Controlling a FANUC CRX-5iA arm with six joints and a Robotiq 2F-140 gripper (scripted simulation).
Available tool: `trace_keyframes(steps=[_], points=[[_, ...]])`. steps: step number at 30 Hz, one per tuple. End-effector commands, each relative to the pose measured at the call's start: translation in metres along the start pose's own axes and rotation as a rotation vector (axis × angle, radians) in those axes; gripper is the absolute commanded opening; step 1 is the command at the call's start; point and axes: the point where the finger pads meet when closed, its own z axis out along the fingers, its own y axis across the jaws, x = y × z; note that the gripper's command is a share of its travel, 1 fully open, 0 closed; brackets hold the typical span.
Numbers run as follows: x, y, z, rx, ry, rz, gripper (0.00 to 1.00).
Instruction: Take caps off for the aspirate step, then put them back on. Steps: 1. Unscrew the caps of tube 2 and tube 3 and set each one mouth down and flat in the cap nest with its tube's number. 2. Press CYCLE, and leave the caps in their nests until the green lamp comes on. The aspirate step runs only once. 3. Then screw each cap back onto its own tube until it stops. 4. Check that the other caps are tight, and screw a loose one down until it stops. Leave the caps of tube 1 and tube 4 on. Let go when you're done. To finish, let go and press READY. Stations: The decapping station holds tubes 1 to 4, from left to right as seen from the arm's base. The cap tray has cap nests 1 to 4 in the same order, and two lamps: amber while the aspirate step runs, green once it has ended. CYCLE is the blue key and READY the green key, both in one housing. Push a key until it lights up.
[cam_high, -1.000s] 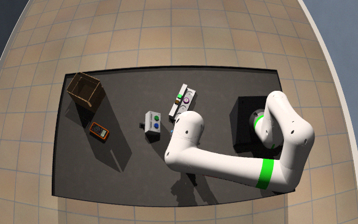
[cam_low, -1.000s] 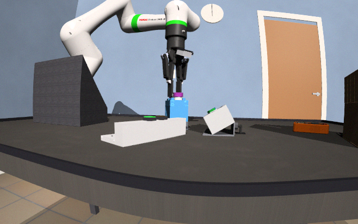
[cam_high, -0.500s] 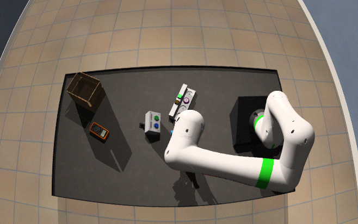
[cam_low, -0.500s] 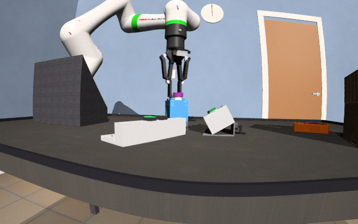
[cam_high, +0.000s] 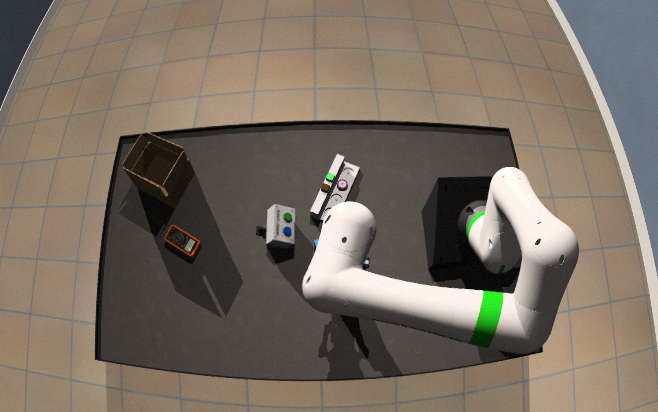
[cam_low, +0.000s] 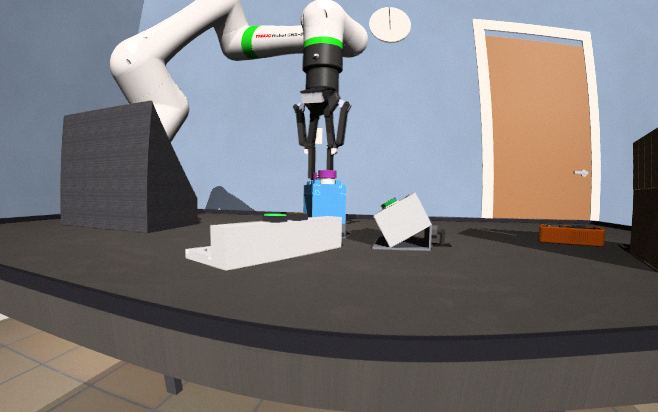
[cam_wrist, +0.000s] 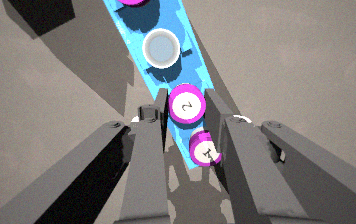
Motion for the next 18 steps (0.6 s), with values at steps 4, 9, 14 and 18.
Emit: trace_keyframes(steps=[4, 9, 14, 18], points=[[0.0001, -0.0006, -0.0006, -0.002, 0.016, 0.102, 0.3], [0.0001, -0.0006, -0.0002, -0.002, 0.016, 0.102, 0.41], [0.0001, -0.0006, -0.0002, -0.002, 0.016, 0.102, 0.41], [0.0001, -0.0006, -0.0007, -0.002, 0.016, 0.019, 0.41]])
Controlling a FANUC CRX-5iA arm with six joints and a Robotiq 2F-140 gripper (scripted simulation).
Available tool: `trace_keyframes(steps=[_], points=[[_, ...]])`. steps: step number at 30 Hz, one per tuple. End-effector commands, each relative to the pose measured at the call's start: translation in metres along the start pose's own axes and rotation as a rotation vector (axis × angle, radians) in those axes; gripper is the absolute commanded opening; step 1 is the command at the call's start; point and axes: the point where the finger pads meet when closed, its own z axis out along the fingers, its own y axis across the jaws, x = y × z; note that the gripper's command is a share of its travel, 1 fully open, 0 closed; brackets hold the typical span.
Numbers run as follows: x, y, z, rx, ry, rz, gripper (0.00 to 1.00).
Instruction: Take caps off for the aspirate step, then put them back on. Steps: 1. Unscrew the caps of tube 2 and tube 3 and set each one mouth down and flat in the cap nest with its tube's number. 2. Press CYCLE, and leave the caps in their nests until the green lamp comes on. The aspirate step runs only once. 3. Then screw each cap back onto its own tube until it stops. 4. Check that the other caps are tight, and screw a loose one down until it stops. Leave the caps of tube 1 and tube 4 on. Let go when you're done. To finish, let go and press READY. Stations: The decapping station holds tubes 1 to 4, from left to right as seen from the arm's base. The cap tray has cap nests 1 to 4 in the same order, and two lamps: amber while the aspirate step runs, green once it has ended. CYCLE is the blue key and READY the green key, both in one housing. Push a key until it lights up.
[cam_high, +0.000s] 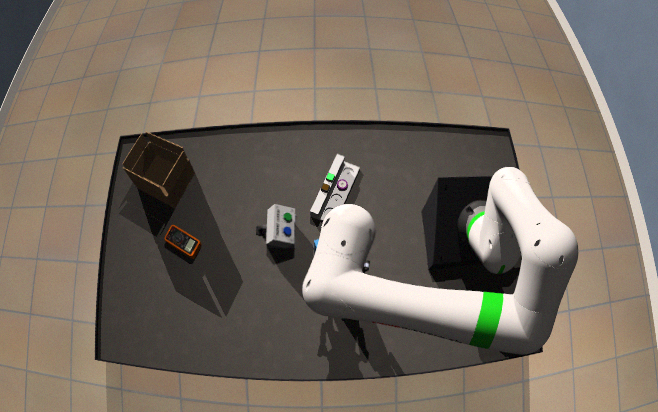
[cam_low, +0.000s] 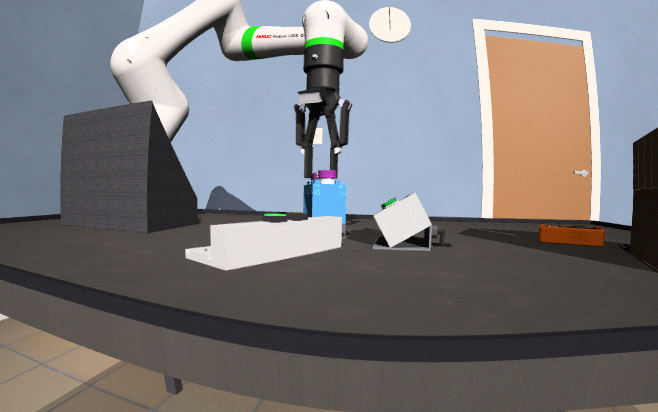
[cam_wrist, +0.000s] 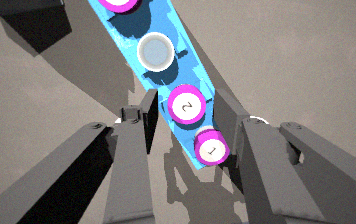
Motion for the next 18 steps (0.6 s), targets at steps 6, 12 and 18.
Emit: trace_keyframes(steps=[6, 12, 18], points=[[0.0002, -0.0004, -0.0012, 0.001, 0.001, -0.402, 0.41], [0.0002, -0.0004, -0.0012, 0.001, 0.002, -0.678, 0.41], [0.0002, -0.0004, -0.0012, 0.001, 0.003, -0.976, 0.41]])
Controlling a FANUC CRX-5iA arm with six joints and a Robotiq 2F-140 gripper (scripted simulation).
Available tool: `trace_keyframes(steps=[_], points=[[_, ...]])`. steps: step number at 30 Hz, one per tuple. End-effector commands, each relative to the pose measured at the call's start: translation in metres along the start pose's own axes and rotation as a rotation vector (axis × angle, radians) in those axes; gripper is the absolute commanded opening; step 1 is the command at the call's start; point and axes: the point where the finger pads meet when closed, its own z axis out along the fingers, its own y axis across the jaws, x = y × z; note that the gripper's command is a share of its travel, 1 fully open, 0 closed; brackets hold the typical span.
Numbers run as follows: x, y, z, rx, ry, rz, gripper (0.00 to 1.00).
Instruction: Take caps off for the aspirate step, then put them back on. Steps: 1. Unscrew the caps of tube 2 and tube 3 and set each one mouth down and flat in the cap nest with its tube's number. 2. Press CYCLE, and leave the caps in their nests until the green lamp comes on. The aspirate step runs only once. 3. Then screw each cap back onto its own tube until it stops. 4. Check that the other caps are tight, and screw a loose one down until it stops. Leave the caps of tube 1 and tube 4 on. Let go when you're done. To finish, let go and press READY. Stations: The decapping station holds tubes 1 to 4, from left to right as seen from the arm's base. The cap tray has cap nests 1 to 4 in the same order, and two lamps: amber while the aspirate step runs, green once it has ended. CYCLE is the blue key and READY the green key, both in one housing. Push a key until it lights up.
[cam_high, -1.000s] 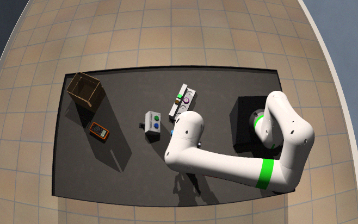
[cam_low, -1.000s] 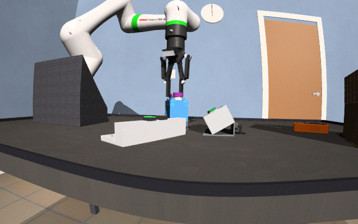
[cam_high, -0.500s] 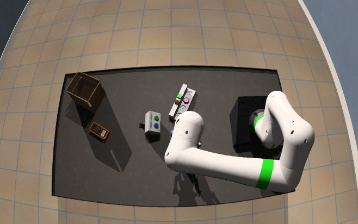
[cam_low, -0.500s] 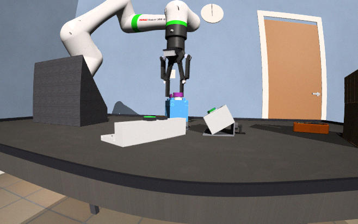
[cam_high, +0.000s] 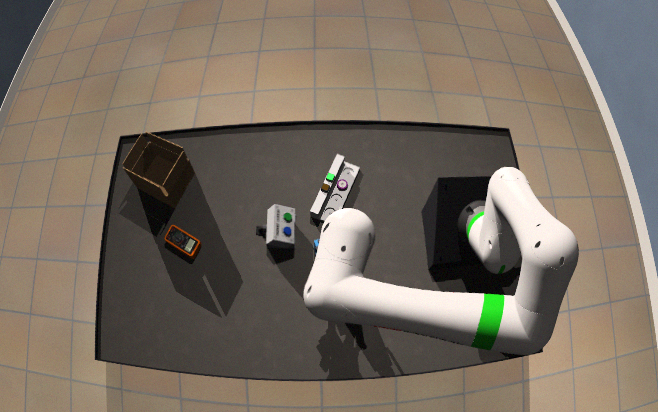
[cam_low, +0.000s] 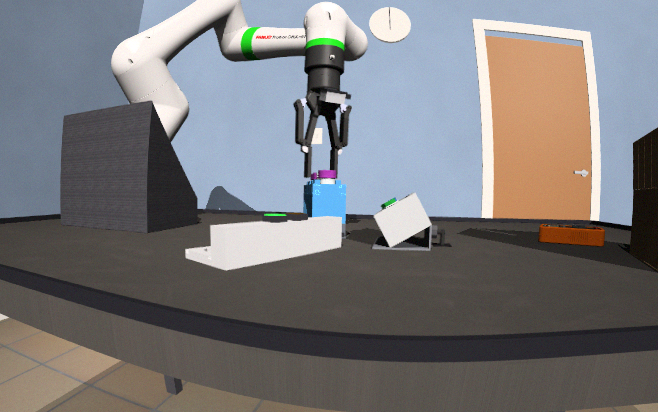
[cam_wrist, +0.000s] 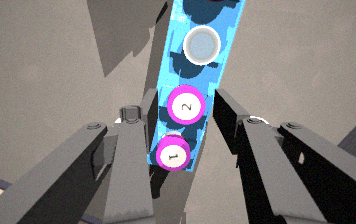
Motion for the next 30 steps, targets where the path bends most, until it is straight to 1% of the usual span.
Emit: trace_keyframes(steps=[1, 2, 10, 11, 25, 30], points=[[0.0004, 0.0, -0.0007, 0.018, -0.015, -0.279, 0.41], [0.0004, 0.0, -0.0007, 0.019, -0.016, -0.3, 0.41], [0.0004, -0.0001, -0.0007, 0.019, -0.016, -0.3, 0.41], [0.0005, -0.0001, -0.0007, 0.019, -0.016, -0.3, 0.3], [0.0005, 0.0, -0.0007, 0.019, -0.016, -0.3, 0.3], [0.0005, 0.0, -0.0007, 0.017, -0.018, -0.05, 0.3]])
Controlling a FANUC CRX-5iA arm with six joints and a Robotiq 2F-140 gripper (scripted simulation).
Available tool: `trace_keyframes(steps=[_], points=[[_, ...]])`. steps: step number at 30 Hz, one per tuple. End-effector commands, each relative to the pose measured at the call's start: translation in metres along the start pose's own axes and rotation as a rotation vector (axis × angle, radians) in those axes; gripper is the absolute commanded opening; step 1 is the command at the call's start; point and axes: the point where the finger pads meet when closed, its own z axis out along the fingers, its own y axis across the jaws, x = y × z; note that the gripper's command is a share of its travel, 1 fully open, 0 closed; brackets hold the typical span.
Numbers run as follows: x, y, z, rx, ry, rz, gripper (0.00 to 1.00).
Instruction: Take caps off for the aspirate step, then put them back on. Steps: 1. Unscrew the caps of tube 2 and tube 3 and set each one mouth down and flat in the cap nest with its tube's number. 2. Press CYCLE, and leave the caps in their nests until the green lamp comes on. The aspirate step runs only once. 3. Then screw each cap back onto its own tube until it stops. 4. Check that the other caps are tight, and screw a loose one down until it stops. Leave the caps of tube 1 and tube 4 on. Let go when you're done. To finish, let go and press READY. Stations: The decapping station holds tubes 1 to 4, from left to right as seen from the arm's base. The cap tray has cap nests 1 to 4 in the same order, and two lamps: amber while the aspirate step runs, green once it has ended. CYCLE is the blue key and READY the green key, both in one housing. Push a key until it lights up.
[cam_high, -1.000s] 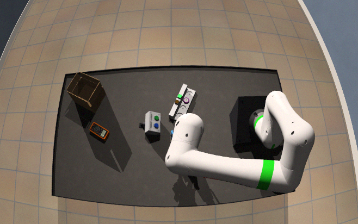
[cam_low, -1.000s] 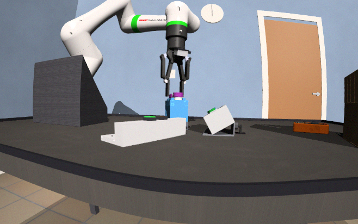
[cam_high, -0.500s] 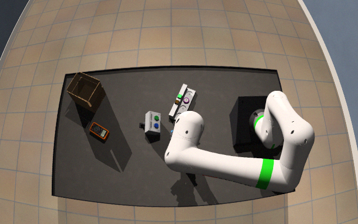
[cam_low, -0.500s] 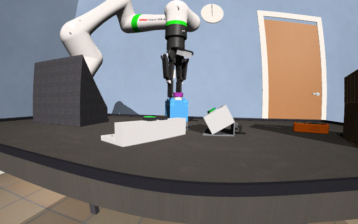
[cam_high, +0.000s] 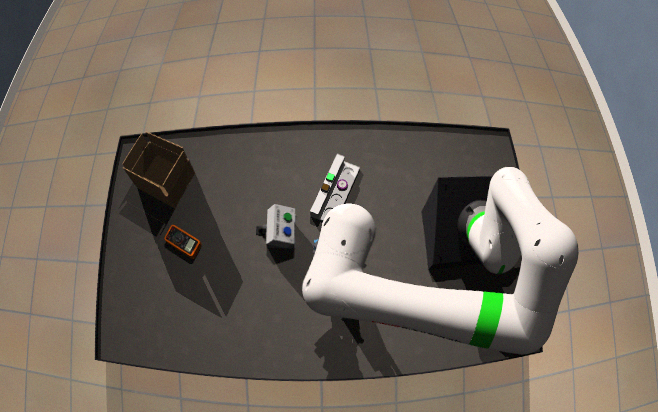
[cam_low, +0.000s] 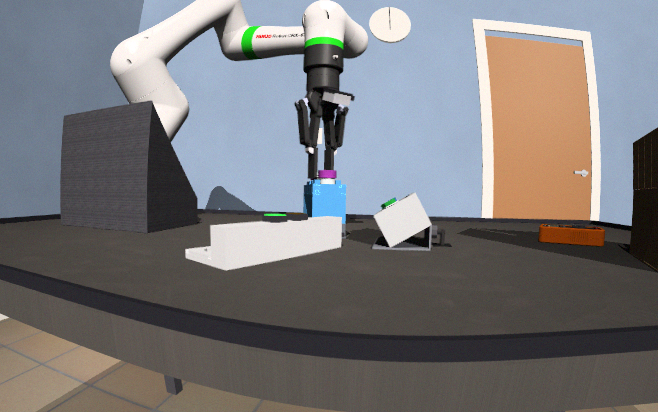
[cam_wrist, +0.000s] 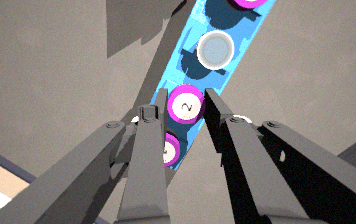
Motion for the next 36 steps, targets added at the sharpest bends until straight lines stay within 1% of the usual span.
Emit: trace_keyframes(steps=[1, 9, 11, 18, 24, 25, 36], points=[[0.0003, -0.0002, -0.0007, -0.001, 0.003, 0.221, 0.3], [0.0003, -0.0002, -0.0007, -0.001, 0.003, 0.621, 0.3], [0.0003, -0.0002, -0.0007, -0.001, 0.003, 0.621, 0.3], [0.0003, -0.0002, -0.0004, 0.0, 0.003, 0.968, 0.3], [0.0003, -0.0002, -0.0002, 0.0, 0.003, 0.968, 0.3], [0.0004, -0.0001, 0.0003, 0.0, 0.003, 0.968, 0.41], [0.0003, -0.0002, 0.0003, 0.0, 0.003, 0.968, 0.41]])
